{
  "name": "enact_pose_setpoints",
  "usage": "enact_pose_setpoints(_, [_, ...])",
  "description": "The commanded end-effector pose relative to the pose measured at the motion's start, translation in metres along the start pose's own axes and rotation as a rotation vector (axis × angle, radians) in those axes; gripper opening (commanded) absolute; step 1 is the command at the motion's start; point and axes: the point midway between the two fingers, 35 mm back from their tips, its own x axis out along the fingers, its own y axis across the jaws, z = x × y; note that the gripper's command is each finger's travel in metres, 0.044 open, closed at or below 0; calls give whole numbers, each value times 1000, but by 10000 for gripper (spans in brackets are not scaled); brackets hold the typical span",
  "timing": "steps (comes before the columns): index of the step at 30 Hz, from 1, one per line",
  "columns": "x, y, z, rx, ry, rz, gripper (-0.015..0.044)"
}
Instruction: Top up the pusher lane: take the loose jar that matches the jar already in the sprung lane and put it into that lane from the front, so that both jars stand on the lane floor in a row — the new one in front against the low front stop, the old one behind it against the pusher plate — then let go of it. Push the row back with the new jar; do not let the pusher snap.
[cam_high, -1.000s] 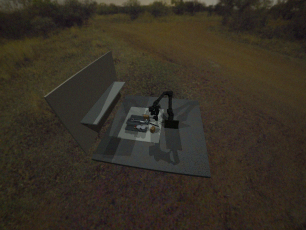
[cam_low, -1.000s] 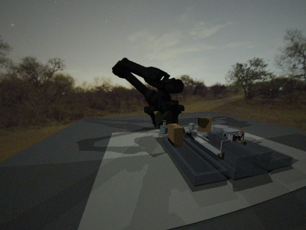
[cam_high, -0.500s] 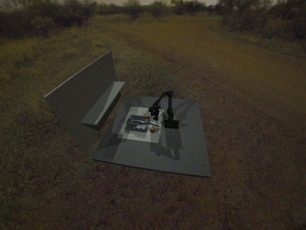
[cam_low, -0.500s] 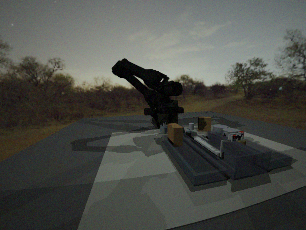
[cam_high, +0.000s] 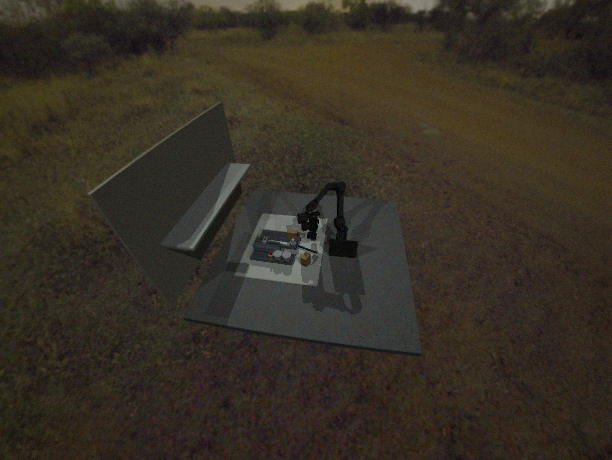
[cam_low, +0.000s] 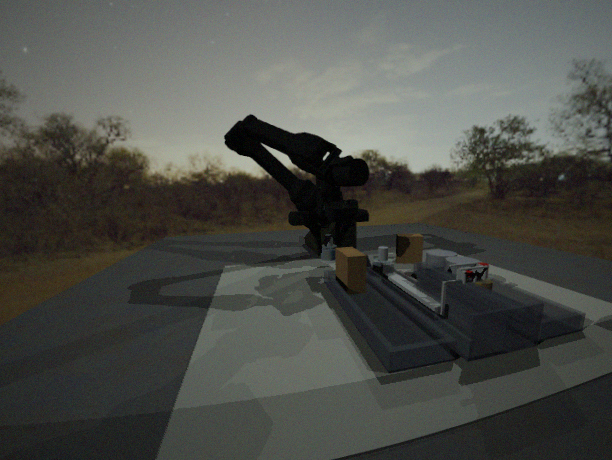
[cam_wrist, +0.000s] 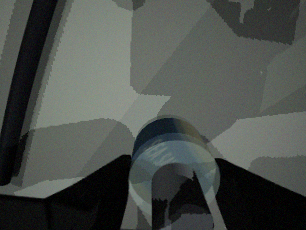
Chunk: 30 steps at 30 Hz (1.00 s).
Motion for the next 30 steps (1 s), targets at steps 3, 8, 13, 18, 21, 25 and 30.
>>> enact_pose_setpoints(3, [-32, 5, 6, 8, -10, 15, 0])
enact_pose_setpoints(8, [-57, 6, 4, 7, -8, 14, 0])
enact_pose_setpoints(13, [-83, 5, 0, 9, -6, 5, 0])
enact_pose_setpoints(18, [-91, 5, -2, 10, -5, 1, 0])
enact_pose_setpoints(21, [-90, 7, 0, 11, -4, 2, 0])
enact_pose_setpoints(25, [-84, 18, 13, 18, 3, 11, 0])
enact_pose_setpoints(30, [-75, 32, 29, 26, 9, 20, 0])
